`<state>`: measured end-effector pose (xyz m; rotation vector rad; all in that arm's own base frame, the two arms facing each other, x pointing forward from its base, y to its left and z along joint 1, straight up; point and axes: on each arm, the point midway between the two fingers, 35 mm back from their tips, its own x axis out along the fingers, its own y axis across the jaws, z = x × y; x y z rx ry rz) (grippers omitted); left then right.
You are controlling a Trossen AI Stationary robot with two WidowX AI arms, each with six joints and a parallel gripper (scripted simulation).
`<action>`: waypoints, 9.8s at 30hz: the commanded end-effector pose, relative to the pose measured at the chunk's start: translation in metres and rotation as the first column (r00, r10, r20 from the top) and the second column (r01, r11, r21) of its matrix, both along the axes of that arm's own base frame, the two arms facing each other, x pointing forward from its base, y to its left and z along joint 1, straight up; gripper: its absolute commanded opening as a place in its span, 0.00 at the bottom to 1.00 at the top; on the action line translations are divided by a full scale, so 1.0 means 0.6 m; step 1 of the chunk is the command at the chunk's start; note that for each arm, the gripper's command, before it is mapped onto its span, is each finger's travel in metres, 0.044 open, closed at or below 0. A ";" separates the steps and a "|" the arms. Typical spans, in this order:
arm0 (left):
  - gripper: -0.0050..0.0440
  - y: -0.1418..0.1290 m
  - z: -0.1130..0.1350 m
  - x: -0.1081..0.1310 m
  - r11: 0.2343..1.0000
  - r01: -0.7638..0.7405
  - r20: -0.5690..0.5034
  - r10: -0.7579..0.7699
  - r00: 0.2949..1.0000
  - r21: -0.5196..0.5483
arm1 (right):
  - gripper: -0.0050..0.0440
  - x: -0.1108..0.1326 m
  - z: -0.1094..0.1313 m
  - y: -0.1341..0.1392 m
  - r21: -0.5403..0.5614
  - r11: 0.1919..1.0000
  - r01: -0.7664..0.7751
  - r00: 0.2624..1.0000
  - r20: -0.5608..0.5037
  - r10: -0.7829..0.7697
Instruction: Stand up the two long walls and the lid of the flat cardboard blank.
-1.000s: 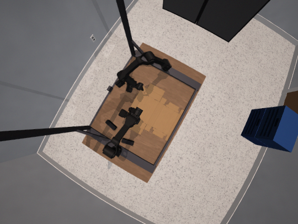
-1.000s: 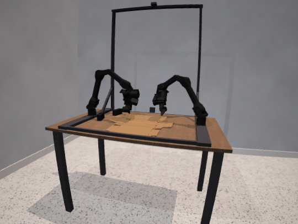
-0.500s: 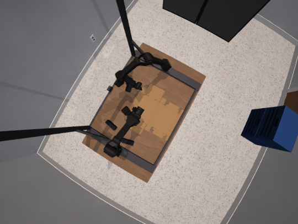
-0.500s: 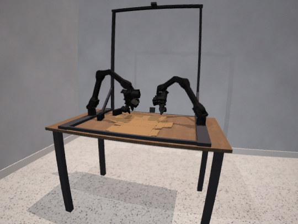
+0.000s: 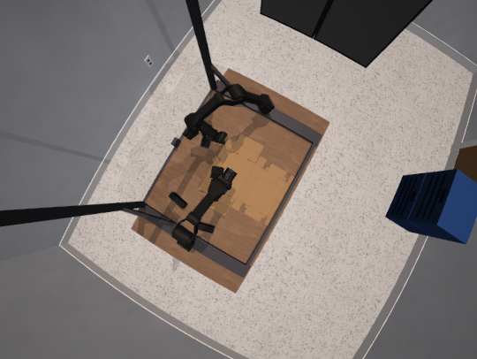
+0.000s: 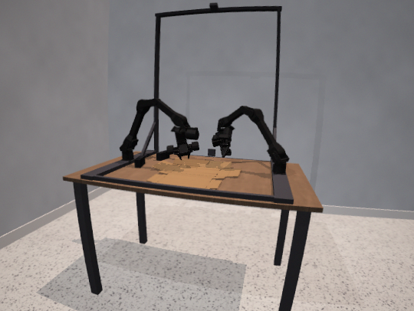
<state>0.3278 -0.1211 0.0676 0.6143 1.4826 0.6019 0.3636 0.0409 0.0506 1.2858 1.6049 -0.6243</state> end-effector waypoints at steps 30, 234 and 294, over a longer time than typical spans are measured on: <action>0.91 0.017 0.004 0.033 1.000 -0.001 0.023 0.001 1.000 -0.009 | 0.50 0.020 -0.002 -0.013 -0.037 0.955 0.294 0.946 -0.132 -0.296; 0.91 0.104 0.001 0.026 0.933 0.006 0.019 0.001 1.000 -0.359 | 0.50 -0.001 -0.109 -0.017 -0.048 0.958 0.283 0.942 -0.176 -0.287; 0.91 0.130 0.043 0.030 0.933 0.009 0.022 -0.002 1.000 -0.361 | 0.50 -0.040 -0.137 -0.021 -0.043 0.955 0.293 0.945 -0.141 -0.296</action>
